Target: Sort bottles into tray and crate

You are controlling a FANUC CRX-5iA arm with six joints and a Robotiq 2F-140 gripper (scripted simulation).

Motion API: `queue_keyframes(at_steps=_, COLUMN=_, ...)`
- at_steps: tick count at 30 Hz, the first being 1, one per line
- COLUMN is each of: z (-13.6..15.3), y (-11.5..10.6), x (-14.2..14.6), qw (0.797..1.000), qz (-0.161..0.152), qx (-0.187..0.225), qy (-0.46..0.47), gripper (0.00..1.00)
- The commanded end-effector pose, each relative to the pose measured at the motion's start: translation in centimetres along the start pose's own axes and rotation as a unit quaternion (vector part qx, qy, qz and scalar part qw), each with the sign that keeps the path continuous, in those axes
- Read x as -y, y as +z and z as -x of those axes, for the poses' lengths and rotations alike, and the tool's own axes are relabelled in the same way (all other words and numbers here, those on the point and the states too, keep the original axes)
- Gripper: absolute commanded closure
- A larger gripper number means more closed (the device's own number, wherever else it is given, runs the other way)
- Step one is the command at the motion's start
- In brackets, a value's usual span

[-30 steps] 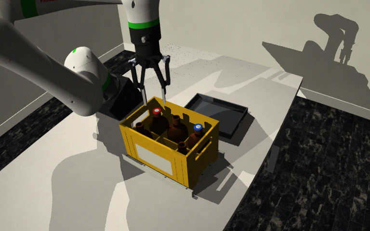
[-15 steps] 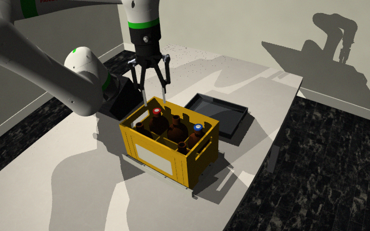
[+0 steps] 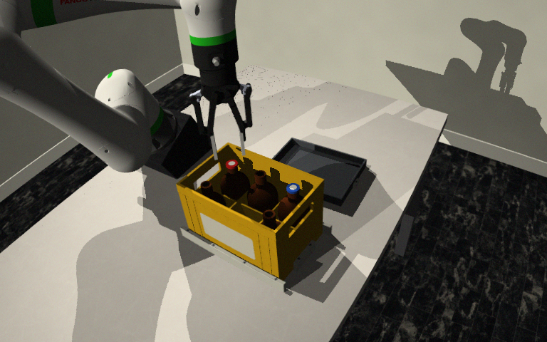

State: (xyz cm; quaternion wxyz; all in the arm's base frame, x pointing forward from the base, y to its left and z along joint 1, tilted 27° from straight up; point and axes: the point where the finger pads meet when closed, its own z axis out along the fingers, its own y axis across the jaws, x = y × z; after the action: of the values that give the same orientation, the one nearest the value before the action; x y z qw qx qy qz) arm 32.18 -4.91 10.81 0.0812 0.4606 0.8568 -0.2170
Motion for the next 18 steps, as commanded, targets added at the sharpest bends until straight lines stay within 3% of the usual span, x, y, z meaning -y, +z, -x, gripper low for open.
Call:
queue_keyframes(at_steps=1, z=0.0, y=0.4, x=0.0, qw=1.0, qz=0.0, qx=0.0, qy=0.0, gripper=0.62)
queue_keyframes(at_steps=18, z=0.0, y=2.8, x=0.0, qw=1.0, qz=0.0, qx=0.0, qy=0.0, gripper=0.62)
